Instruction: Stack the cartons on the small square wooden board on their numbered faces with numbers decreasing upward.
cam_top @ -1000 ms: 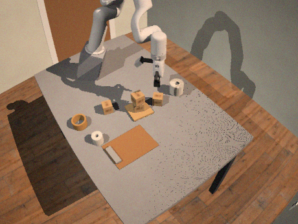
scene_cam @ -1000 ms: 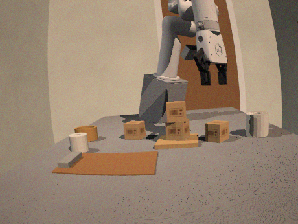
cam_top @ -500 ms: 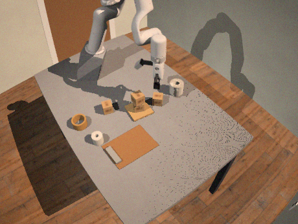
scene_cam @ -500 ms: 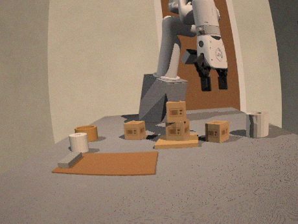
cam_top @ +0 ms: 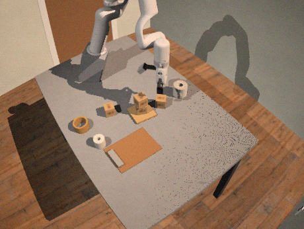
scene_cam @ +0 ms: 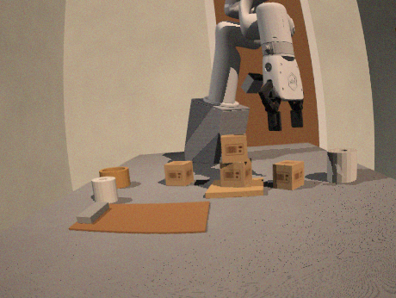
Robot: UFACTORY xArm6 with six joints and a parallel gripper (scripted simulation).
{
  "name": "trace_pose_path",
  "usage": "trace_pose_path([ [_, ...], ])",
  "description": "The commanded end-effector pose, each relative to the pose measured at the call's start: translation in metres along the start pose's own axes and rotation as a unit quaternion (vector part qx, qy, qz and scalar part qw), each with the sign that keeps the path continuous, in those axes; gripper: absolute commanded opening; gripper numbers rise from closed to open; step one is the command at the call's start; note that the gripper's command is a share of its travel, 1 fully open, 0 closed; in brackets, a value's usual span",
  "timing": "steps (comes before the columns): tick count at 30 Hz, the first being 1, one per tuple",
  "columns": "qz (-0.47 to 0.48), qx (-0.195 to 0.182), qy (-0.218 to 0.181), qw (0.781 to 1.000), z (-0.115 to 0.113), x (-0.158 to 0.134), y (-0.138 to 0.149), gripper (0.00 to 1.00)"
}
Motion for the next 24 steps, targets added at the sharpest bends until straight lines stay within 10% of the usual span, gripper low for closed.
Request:
trace_pose_path([
  [1,0.000,0.001,-0.002,1.000,0.004,-0.001,-0.001,1.00],
  [24,0.000,0.001,-0.002,1.000,0.038,-0.002,-0.001,1.00],
])
Point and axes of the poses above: the point where the finger pads meet when closed, its own z axis out along the fingers, its own y axis across the jaws, x = y × z, the point moved 7 cm from there along -z, back along the fingers, and after that the axes turned 6 degrees about -z, right-handed, at the moved point
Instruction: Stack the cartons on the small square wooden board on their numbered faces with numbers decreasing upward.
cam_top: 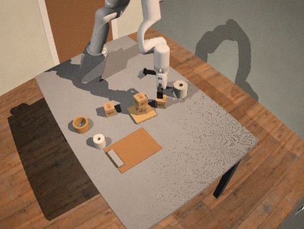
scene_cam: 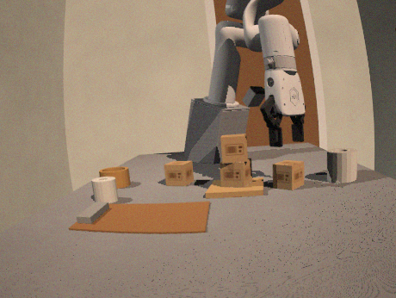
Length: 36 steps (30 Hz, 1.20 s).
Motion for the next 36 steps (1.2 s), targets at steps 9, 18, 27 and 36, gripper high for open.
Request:
trace_pose_path([
  [9,0.000,0.001,-0.002,1.000,0.018,-0.001,-0.001,1.00],
  [18,0.000,0.001,-0.001,1.000,0.030,-0.001,-0.001,1.00],
  [27,0.000,0.001,-0.002,1.000,0.039,-0.001,-0.001,1.00],
  [36,0.000,0.001,-0.002,1.000,0.049,-0.002,-0.001,1.00],
])
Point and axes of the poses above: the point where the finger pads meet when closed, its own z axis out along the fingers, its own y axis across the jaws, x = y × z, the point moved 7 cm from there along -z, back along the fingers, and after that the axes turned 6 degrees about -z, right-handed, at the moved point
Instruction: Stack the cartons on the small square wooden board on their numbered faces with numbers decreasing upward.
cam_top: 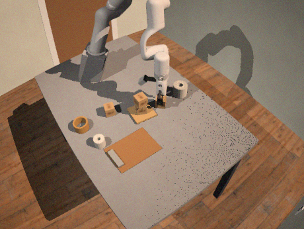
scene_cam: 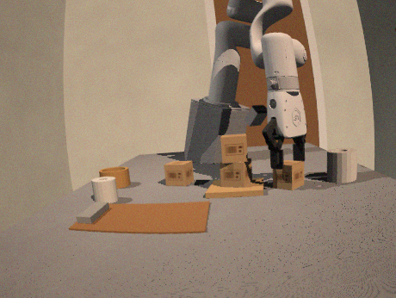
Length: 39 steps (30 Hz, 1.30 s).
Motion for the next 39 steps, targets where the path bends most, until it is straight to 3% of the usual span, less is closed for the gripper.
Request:
trace_pose_path([
  [1,0.000,0.001,-0.002,1.000,0.004,-0.001,-0.001,1.00],
  [39,0.000,0.001,-0.001,1.000,0.020,-0.001,-0.001,1.00],
])
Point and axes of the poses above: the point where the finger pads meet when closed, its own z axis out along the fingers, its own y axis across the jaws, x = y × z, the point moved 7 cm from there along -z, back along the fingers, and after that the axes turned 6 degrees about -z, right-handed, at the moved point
